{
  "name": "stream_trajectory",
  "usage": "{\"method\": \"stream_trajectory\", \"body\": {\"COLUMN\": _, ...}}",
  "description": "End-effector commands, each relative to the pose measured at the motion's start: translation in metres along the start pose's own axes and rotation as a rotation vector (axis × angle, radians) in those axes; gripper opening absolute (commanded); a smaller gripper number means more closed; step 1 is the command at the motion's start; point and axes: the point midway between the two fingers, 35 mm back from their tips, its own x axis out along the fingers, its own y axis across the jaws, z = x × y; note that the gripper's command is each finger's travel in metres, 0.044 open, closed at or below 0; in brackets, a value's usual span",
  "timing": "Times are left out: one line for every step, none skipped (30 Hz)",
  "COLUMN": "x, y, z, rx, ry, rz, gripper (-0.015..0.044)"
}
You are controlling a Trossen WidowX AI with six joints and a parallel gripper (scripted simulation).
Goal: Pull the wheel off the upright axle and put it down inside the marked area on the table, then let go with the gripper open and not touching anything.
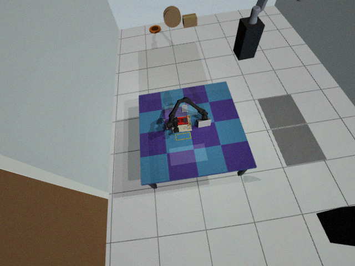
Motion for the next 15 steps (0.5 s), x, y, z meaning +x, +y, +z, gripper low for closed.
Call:
{"method": "stream_trajectory", "body": {"x": -0.016, "y": -0.001, "z": 0.0, "rx": -0.022, "ry": -0.027, "rz": 0.007, "gripper": 0.021}}
{"method": "stream_trajectory", "body": {"x": -0.016, "y": -0.001, "z": 0.0, "rx": -0.022, "ry": -0.027, "rz": 0.007, "gripper": 0.0236}}
{"method": "stream_trajectory", "body": {"x": -0.016, "y": -0.001, "z": 0.0, "rx": -0.022, "ry": -0.027, "rz": 0.007, "gripper": 0.0263}}
{"method": "stream_trajectory", "body": {"x": -0.016, "y": -0.001, "z": 0.0, "rx": -0.022, "ry": -0.027, "rz": 0.007, "gripper": 0.0289}}
{"method": "stream_trajectory", "body": {"x": -0.016, "y": -0.001, "z": 0.0, "rx": -0.022, "ry": -0.027, "rz": 0.007, "gripper": 0.03}}
{"method": "stream_trajectory", "body": {"x": -0.016, "y": -0.001, "z": 0.0, "rx": -0.022, "ry": -0.027, "rz": 0.007, "gripper": 0.03}}
{"method": "stream_trajectory", "body": {"x": -0.018, "y": -0.001, "z": 0.0, "rx": -0.022, "ry": -0.027, "rz": 0.007, "gripper": 0.03}}
{"method": "stream_trajectory", "body": {"x": -0.022, "y": 0.0, "z": 0.0, "rx": -0.022, "ry": -0.027, "rz": 0.008, "gripper": 0.03}}
{"method": "stream_trajectory", "body": {"x": -0.027, "y": 0.0, "z": 0.0, "rx": -0.022, "ry": -0.027, "rz": 0.008, "gripper": 0.03}}
{"method": "stream_trajectory", "body": {"x": -0.034, "y": 0.001, "z": -0.001, "rx": -0.022, "ry": -0.027, "rz": 0.009, "gripper": 0.03}}
{"method": "stream_trajectory", "body": {"x": -0.042, "y": 0.001, "z": -0.002, "rx": -0.022, "ry": -0.026, "rz": 0.009, "gripper": 0.03}}
{"method": "stream_trajectory", "body": {"x": -0.05, "y": 0.002, "z": -0.003, "rx": -0.022, "ry": -0.026, "rz": 0.009, "gripper": 0.03}}
{"method": "stream_trajectory", "body": {"x": -0.056, "y": 0.002, "z": -0.004, "rx": -0.022, "ry": -0.026, "rz": 0.009, "gripper": 0.03}}
{"method": "stream_trajectory", "body": {"x": -0.06, "y": 0.002, "z": -0.005, "rx": -0.022, "ry": -0.026, "rz": 0.009, "gripper": 0.03}}
{"method": "stream_trajectory", "body": {"x": -0.061, "y": 0.002, "z": -0.005, "rx": -0.022, "ry": -0.026, "rz": 0.009, "gripper": 0.03}}
